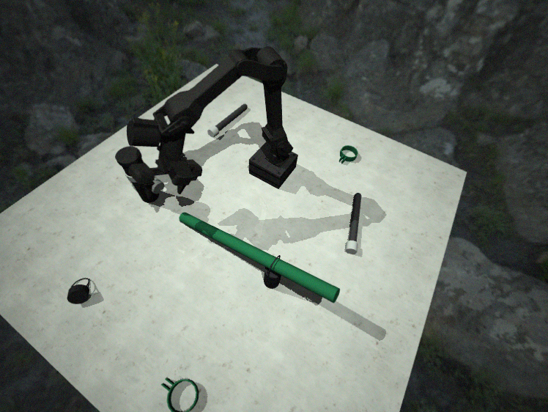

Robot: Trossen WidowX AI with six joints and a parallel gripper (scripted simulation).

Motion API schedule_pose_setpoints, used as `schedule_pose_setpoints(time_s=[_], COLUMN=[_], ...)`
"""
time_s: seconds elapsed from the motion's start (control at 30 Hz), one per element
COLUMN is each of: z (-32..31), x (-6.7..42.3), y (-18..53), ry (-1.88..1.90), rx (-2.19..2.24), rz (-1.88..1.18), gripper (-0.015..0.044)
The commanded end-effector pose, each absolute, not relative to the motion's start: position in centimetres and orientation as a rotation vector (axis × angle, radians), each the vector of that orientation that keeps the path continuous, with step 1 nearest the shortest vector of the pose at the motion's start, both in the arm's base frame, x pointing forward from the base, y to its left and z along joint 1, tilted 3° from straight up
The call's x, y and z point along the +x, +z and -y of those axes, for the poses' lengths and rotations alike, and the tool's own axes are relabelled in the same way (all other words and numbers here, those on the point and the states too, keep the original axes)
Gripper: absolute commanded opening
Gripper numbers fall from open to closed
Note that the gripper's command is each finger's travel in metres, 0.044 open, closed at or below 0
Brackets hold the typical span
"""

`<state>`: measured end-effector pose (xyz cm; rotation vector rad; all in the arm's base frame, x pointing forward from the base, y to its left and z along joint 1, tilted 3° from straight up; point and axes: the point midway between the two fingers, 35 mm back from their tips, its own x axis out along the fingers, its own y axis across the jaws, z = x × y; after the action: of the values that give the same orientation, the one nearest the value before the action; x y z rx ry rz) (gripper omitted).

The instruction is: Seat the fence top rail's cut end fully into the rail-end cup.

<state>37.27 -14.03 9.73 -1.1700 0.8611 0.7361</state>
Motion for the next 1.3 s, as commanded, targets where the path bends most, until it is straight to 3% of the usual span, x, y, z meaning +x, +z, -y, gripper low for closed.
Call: schedule_pose_setpoints(time_s=[0.0,0.53,1.27], z=[11.3,4.0,3.6], x=[37.4,35.2,35.3], y=[12.5,18.6,18.3], ry=[0.544,-0.037,-0.096], rx=[-0.877,0.057,0.165], rz=[-0.947,-1.047,-1.074], gripper=[0.044,0.044,0.044])
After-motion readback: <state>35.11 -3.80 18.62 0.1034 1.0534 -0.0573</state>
